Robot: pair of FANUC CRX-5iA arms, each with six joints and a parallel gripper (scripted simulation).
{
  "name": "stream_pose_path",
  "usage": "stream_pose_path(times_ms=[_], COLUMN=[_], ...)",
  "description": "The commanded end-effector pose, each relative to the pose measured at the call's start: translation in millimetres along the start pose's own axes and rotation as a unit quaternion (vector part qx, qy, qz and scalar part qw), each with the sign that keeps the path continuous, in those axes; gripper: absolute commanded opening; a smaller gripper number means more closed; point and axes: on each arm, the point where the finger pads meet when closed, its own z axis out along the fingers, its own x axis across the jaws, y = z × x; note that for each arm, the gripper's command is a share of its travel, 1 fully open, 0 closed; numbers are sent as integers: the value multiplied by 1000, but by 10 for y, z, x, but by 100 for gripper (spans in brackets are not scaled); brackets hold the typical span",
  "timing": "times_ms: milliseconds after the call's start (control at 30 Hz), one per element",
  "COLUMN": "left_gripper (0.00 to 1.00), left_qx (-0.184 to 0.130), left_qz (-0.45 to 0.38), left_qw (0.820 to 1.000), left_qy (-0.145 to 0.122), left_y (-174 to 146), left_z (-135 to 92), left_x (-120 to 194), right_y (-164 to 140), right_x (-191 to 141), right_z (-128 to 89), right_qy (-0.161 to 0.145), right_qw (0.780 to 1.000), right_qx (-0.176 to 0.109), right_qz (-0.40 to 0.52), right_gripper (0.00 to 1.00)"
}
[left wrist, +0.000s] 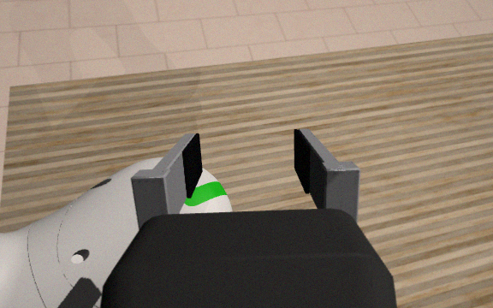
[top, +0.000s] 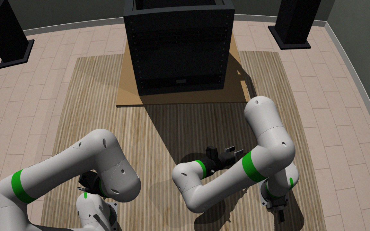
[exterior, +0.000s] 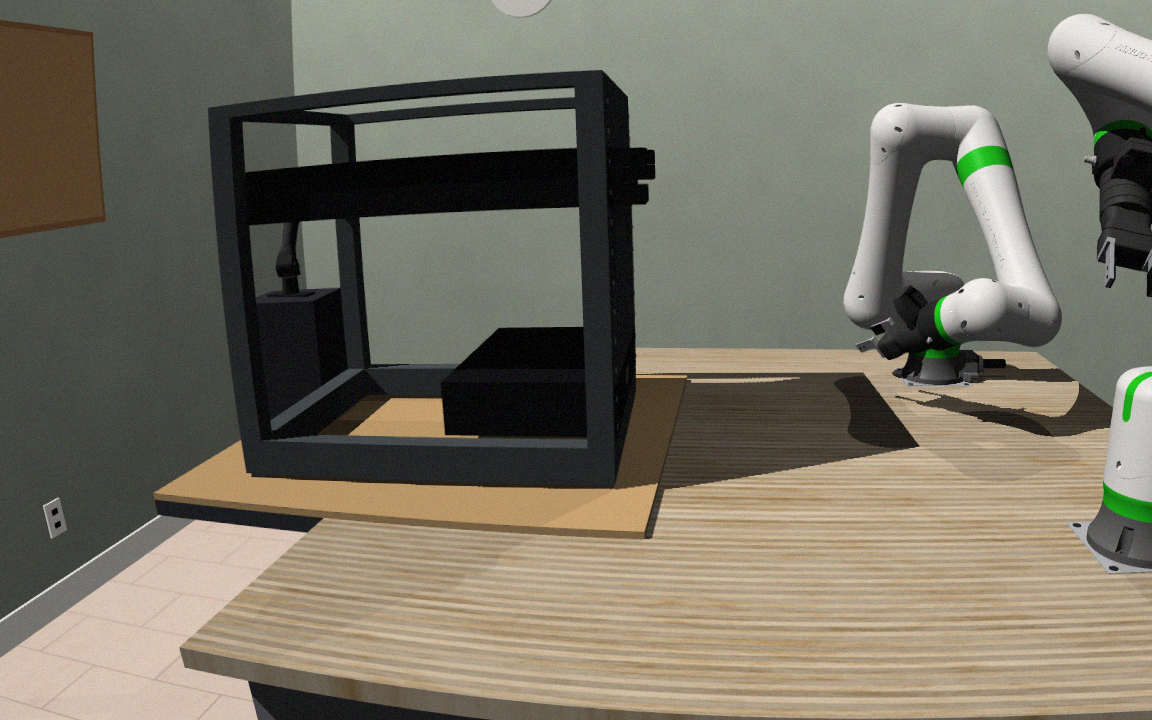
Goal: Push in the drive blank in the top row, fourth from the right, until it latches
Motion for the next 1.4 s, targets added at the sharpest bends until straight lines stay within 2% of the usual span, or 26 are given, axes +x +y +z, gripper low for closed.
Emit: stream_pose_path(times_ms=[0, 133, 200, 267, 367, 700, 767, 833, 1000, 1267, 1333, 1367], left_gripper=[100, 100, 100, 100, 100, 100, 100, 100, 100, 100, 100, 100], left_qx=[-6, -8, -8, -11, -12, -17, -17, -19, -21, -22, -22, -22], left_qz=[-52, -89, -89, -123, -150, -248, -248, -286, -332, -411, -411, -431], left_qw=[998, 993, 993, 987, 981, 951, 951, 935, 913, 867, 867, 854], left_qy=[-47, -75, -75, -100, -120, -186, -186, -209, -237, -281, -281, -292], left_y=[82, 132, 132, 170, 195, 240, 240, 235, 212, 120, 120, 86], left_z=[-37, -43, -43, -40, -30, 57, 57, 114, 203, 404, 404, 465], left_x=[73, 151, 151, 231, 301, 582, 582, 699, 844, 1087, 1087, 1145], right_y=[-109, -242, -242, -320, -452, -1015, -1015, -1148, -1503, -2110, -2110, -2187], right_x=[-112, -242, -242, -314, -428, -825, -825, -900, -1068, -1260, -1260, -1276], right_z=[-47, -106, -106, -142, -202, -476, -476, -544, -729, -1061, -1061, -1105], right_qy=[-20, -43, -43, -57, -79, -166, -166, -185, -233, -311, -311, -320], right_qw=[999, 997, 997, 994, 989, 952, 952, 941, 905, 830, 830, 819], right_qx=[2, 3, 3, 4, 4, 1, 1, -1, -8, -24, -24, -26], right_qz=[30, 67, 67, 88, 123, 256, 256, 285, 357, 463, 463, 475], right_gripper=[100, 100, 100, 100, 100, 100, 100, 100, 100, 100, 100, 100])
